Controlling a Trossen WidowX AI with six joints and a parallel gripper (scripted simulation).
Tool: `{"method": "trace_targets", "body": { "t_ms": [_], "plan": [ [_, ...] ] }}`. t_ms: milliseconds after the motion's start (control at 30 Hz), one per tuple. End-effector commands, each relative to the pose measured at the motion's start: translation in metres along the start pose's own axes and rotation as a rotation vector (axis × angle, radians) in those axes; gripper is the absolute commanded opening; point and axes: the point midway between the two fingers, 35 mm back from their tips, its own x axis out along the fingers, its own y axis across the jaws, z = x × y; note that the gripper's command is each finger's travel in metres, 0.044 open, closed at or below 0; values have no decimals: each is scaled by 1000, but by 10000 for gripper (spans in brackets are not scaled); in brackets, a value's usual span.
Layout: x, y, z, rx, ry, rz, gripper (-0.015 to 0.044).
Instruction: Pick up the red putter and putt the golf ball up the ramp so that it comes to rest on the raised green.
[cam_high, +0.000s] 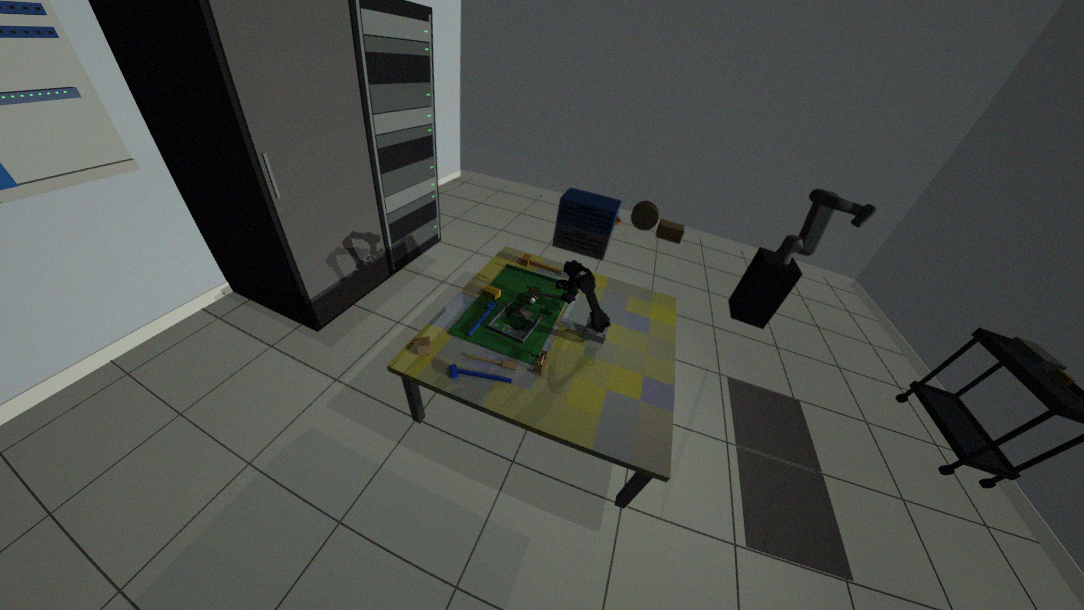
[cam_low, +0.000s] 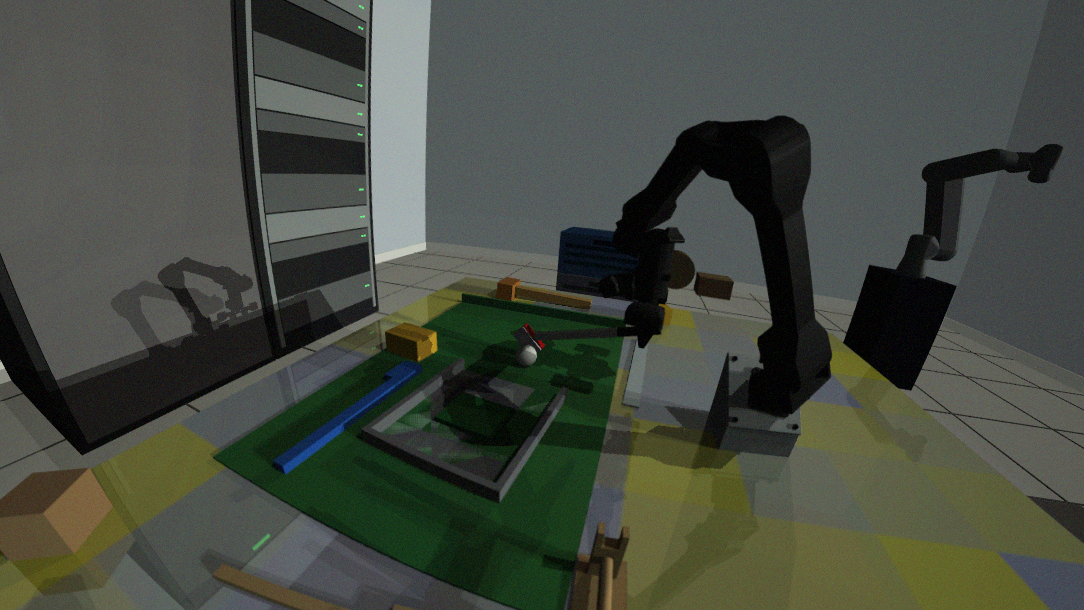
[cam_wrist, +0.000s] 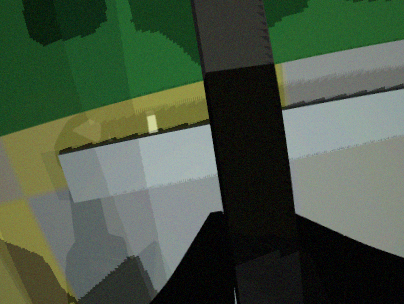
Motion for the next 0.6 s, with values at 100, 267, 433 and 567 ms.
{"method": "trace_targets", "body": {
  "t_ms": [100,267,433,567],
  "plan": [
    [4,30,-6,9,-6,9,0],
    [-5,29,-6,9,-6,8,0],
    [-30,28,-5,10,-6,7,0],
    [-52,29,-7,10,-5,7,0]
  ]
}}
